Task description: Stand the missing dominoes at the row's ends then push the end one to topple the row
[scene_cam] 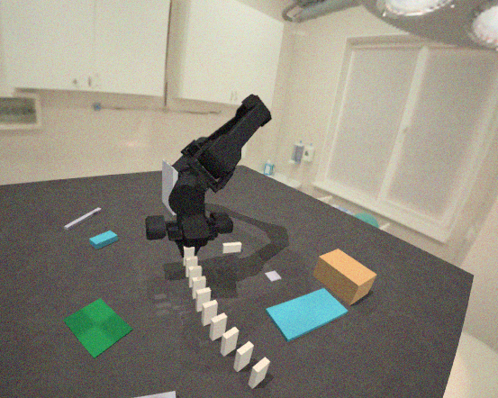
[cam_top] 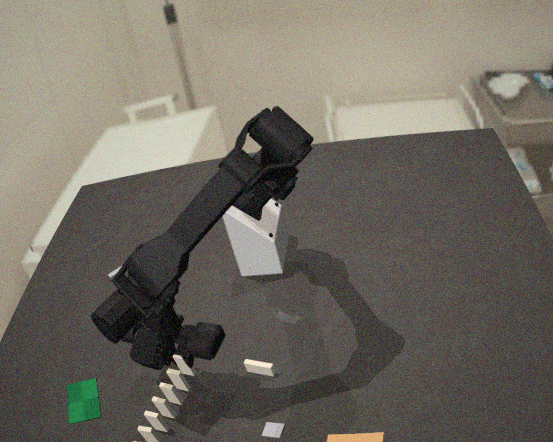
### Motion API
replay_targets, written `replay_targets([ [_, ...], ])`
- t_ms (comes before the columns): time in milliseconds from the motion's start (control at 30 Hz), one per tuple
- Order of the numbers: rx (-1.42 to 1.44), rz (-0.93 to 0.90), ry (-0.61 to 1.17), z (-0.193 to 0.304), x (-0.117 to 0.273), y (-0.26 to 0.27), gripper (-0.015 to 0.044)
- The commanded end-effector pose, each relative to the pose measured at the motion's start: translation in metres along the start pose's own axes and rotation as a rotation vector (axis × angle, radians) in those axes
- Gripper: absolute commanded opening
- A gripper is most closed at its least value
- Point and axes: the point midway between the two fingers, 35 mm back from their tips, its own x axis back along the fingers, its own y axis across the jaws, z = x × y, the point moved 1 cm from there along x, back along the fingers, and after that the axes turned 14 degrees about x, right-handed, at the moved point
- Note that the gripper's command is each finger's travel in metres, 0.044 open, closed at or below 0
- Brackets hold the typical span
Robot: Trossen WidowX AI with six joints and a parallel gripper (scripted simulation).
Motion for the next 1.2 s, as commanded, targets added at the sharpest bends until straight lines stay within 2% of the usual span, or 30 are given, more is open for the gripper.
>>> replay_targets([
  [0,-0.007,-0.004,-0.003,0.001,-0.002,0.0,0.0107],
  [200,-0.007,-0.004,-0.003,0.001,-0.002,0.0,0.0107],
  [633,-0.007,-0.004,-0.003,0.001,-0.002,0.0,0.044],
  [767,-0.007,-0.001,-0.003,-0.001,0.01,-0.002,0.044],
  [1000,-0.004,0.007,-0.001,0.0,0.122,-0.003,0.044],
  [1167,-0.004,0.006,-0.001,0.001,0.13,-0.002,0.044],
])
